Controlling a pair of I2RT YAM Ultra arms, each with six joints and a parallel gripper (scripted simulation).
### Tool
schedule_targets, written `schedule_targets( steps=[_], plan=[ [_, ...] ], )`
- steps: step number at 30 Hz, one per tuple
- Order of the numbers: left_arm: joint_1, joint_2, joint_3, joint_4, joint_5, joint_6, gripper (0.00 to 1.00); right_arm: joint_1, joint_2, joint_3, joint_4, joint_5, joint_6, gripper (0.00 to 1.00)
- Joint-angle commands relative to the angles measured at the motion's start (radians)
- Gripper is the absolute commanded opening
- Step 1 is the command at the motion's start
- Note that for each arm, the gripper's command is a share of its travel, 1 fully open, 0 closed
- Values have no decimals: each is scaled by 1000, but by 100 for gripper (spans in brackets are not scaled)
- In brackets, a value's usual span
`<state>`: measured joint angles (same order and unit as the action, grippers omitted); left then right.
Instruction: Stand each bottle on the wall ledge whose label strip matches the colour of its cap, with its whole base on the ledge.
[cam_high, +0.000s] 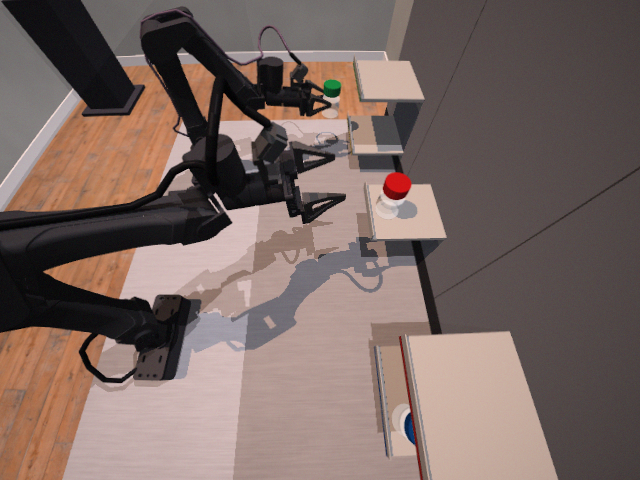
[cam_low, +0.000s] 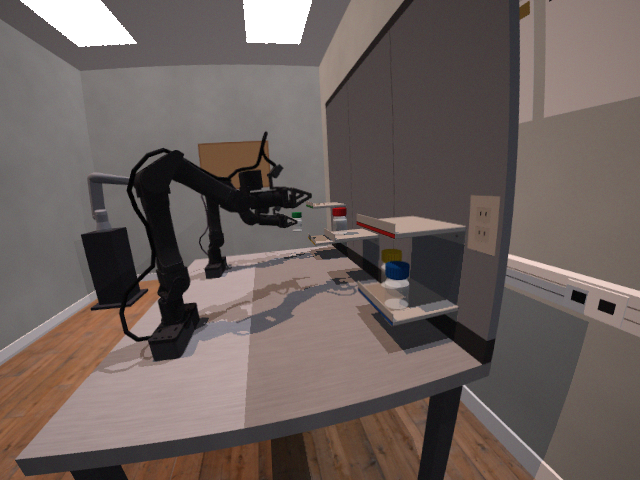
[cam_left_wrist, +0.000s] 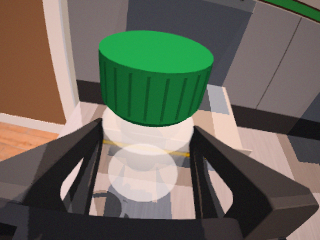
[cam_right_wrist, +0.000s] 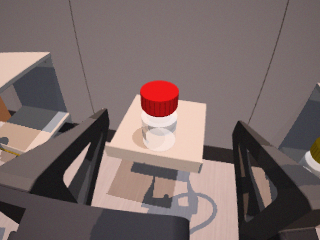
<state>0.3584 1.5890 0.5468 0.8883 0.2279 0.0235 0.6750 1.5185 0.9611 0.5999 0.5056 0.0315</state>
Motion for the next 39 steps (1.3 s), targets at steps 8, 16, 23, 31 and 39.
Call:
schedule_targets(
  steps=[8, 16, 23, 31, 39],
  plan=[
    [14, -63, 26, -100, 15, 5, 50, -53, 160, 69, 145, -107, -24, 81],
    [13, -205, 130, -393, 14, 3, 50, -86, 303, 143, 178, -149, -36, 81],
    [13, -317, 354, -681, 14, 2, 50, -104, 392, 199, 186, -166, -36, 81],
    [1, -288, 556, -782, -24, -4, 50, -105, 403, 207, 173, -166, -36, 81],
    [-51, -172, 669, -792, -61, -14, 50, -105, 401, 207, 173, -165, -36, 81]
  ],
)
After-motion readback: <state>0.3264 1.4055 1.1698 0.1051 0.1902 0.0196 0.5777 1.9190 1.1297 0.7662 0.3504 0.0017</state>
